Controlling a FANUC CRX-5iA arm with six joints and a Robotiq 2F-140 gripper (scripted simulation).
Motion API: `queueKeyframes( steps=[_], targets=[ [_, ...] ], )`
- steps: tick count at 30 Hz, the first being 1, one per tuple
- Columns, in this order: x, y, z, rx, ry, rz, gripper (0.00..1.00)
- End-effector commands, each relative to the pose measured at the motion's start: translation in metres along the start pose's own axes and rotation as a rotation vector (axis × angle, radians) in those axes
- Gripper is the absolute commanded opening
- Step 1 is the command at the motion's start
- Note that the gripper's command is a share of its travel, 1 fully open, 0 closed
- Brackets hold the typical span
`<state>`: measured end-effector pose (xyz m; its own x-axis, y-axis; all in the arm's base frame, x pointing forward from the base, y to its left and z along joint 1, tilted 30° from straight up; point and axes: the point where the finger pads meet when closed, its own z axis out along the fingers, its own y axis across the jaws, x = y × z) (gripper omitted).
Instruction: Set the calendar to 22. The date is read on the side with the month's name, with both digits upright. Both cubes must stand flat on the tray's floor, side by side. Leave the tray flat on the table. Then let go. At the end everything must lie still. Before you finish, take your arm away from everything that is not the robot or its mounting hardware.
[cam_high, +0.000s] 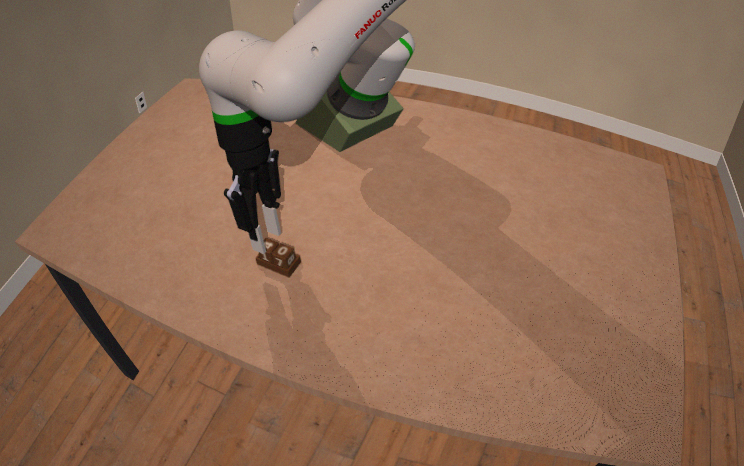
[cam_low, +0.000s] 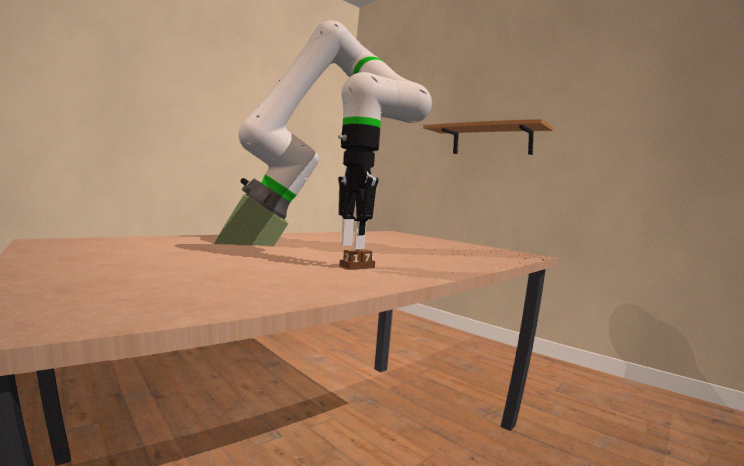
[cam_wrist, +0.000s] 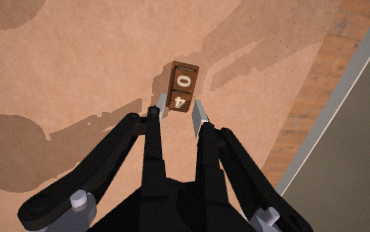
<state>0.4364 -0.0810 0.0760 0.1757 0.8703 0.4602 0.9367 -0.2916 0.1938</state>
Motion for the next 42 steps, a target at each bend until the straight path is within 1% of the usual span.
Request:
queueKeyframes(
  steps=[1, 15, 34, 42],
  targets=[
    [0.000, 0.000, 0.000, 0.000, 0.000, 0.000, 0.29],
    [0.000, 0.000, 0.002, 0.000, 0.000, 0.000, 0.29],
    [0.000, 0.000, 0.027, 0.000, 0.000, 0.000, 0.29],
    [0.000, 0.000, 0.030, 0.000, 0.000, 0.000, 0.29]
  ],
)
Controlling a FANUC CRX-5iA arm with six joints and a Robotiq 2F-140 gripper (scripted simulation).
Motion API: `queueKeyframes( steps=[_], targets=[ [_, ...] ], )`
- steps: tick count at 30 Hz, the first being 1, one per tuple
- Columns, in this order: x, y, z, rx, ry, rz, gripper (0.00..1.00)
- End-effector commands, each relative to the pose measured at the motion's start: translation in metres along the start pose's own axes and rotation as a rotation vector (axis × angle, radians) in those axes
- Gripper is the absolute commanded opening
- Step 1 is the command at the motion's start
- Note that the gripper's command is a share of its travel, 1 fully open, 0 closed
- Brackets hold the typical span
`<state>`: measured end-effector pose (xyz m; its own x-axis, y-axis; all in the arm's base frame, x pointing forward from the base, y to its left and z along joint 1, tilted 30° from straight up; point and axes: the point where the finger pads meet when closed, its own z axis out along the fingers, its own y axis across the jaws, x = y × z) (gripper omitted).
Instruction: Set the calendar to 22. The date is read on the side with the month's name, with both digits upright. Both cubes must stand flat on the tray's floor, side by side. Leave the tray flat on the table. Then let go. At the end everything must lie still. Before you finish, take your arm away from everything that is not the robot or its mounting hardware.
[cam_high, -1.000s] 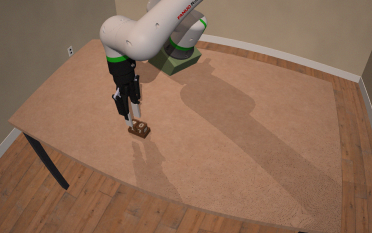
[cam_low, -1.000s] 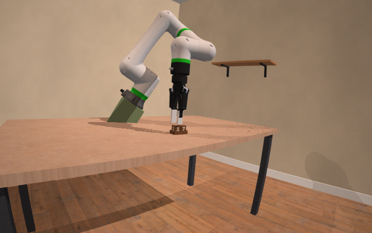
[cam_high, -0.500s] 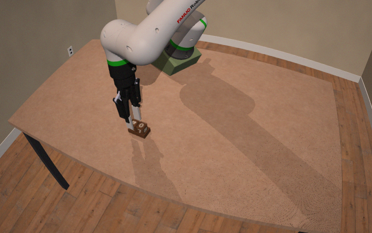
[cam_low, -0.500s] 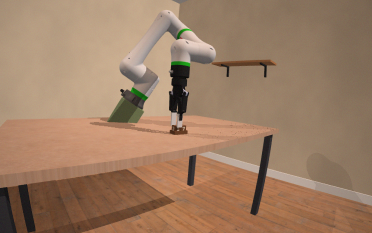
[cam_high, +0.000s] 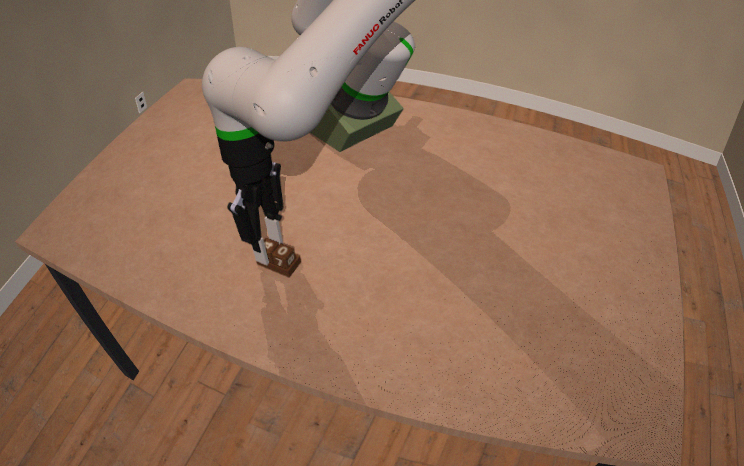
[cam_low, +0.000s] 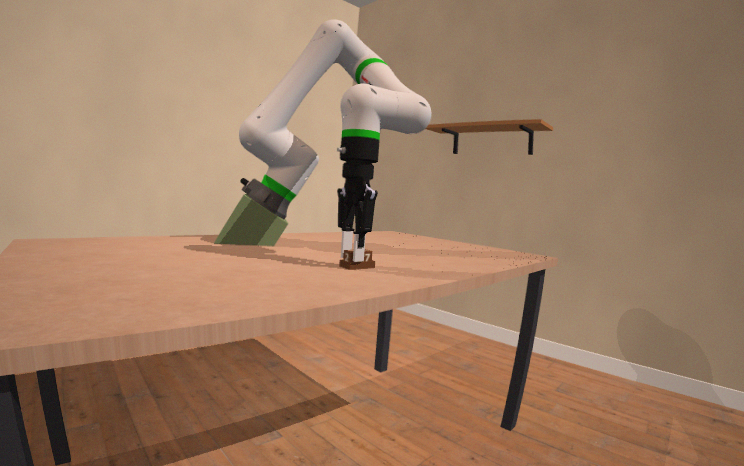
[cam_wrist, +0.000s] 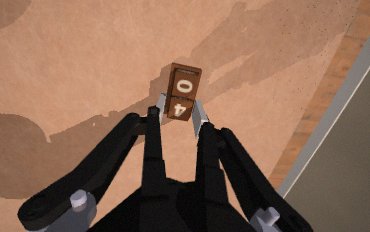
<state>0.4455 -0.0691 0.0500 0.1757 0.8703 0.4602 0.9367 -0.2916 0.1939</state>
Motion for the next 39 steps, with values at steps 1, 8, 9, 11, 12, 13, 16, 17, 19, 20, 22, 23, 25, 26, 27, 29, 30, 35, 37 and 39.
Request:
queueKeyframes(
  steps=[1, 8, 9, 11, 12, 13, 16, 17, 19, 20, 22, 23, 25, 26, 27, 29, 30, 35, 37, 39],
  targets=[
    [-0.0001, 0.0002, 0.0000, 0.000, 0.000, 0.000, 0.29],
    [-0.0001, 0.0002, 0.0000, 0.000, 0.000, 0.000, 0.29],
    [-0.0001, 0.0002, 0.0000, 0.000, 0.000, 0.000, 0.29],
    [-0.0001, 0.0002, 0.0000, 0.000, 0.000, 0.000, 0.29],
    [-0.0001, 0.0002, 0.0000, 0.000, 0.000, 0.000, 0.29],
    [-0.0001, 0.0002, 0.0000, 0.000, 0.000, 0.000, 0.29],
    [-0.0001, 0.0002, 0.0000, 0.000, 0.000, 0.000, 0.29],
    [-0.0001, 0.0002, 0.0000, 0.000, 0.000, 0.000, 0.29],
    [-0.0001, 0.0002, 0.0000, 0.000, 0.000, 0.000, 0.29],
    [-0.0001, 0.0002, 0.0000, 0.000, 0.000, 0.000, 0.29],
    [-0.0001, 0.0002, 0.0000, 0.000, 0.000, 0.000, 0.29],
    [-0.0001, 0.0002, 0.0000, 0.000, 0.000, 0.000, 0.29],
    [-0.0001, 0.0002, 0.0000, 0.000, 0.000, 0.000, 0.29],
    [-0.0001, 0.0002, 0.0000, 0.000, 0.000, 0.000, 0.29],
    [-0.0001, 0.0002, 0.0000, 0.000, 0.000, 0.000, 0.29],
    [-0.0001, 0.0002, 0.0000, 0.000, 0.000, 0.000, 0.29],
    [-0.0001, 0.0002, 0.0000, 0.000, 0.000, 0.000, 0.29],
    [-0.0001, 0.0002, 0.0000, 0.000, 0.000, 0.000, 0.29],
    [-0.0001, 0.0002, 0.0000, 0.000, 0.000, 0.000, 0.17],
    [-0.0001, 0.0002, 0.0000, 0.000, 0.000, 0.000, 0.17]
  ],
)
